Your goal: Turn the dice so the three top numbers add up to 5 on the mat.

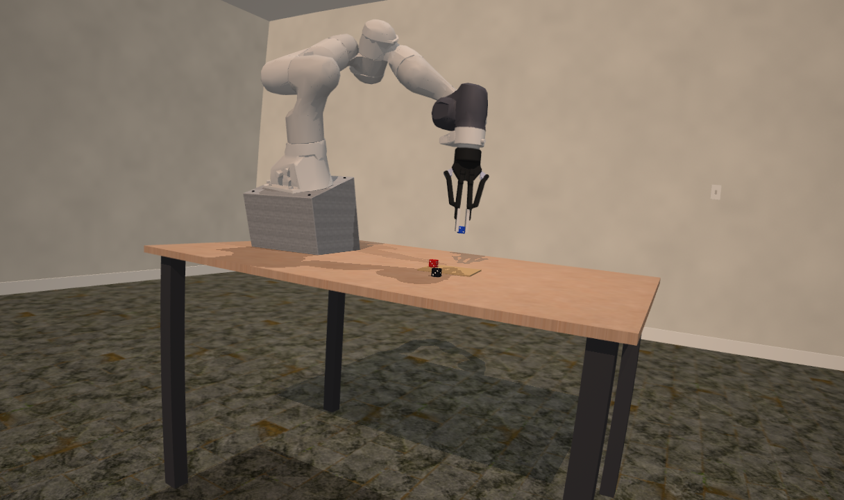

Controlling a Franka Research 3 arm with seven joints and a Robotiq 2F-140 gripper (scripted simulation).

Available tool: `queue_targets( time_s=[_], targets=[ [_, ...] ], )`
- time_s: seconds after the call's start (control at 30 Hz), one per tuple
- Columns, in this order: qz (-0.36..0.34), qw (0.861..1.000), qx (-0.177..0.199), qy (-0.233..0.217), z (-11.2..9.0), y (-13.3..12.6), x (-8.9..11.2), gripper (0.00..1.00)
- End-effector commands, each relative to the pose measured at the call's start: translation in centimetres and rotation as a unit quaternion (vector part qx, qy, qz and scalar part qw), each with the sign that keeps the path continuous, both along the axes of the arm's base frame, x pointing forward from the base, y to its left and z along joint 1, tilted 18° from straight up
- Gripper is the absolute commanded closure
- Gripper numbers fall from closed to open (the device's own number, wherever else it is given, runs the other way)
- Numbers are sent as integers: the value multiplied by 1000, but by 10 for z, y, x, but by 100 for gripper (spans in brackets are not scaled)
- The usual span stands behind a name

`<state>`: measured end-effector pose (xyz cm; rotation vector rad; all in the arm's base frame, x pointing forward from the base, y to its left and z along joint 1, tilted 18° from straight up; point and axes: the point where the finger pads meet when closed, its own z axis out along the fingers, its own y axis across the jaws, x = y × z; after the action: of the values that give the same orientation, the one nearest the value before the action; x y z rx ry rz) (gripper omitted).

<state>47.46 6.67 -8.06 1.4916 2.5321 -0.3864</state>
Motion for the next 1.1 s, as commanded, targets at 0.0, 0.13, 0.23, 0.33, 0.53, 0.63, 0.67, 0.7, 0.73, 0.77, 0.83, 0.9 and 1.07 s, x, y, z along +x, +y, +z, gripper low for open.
queue_targets(
  time_s=[0.0,0.13,0.23,0.33,0.53,0.63,0.67,0.7,0.73,0.77,0.83,0.9,1.07],
  targets=[
    [74,997,-2,26,-2,0,-1,91],
    [107,993,-3,38,-3,1,-1,91],
    [136,989,-4,49,-4,1,-1,91],
    [160,985,-5,58,-5,2,-1,91],
    [208,975,-6,75,-7,3,-1,91],
    [231,969,-7,84,-8,3,-1,91],
    [240,967,-7,86,-8,3,-1,91],
    [240,967,-7,86,-8,3,-1,91],
    [240,967,-7,86,-8,3,-1,91],
    [260,961,-8,94,-9,4,-1,91],
    [276,956,-8,100,-9,4,-1,91],
    [292,951,-8,105,-10,5,-1,91],
    [330,936,-9,119,-11,6,-1,91]
  ],
)
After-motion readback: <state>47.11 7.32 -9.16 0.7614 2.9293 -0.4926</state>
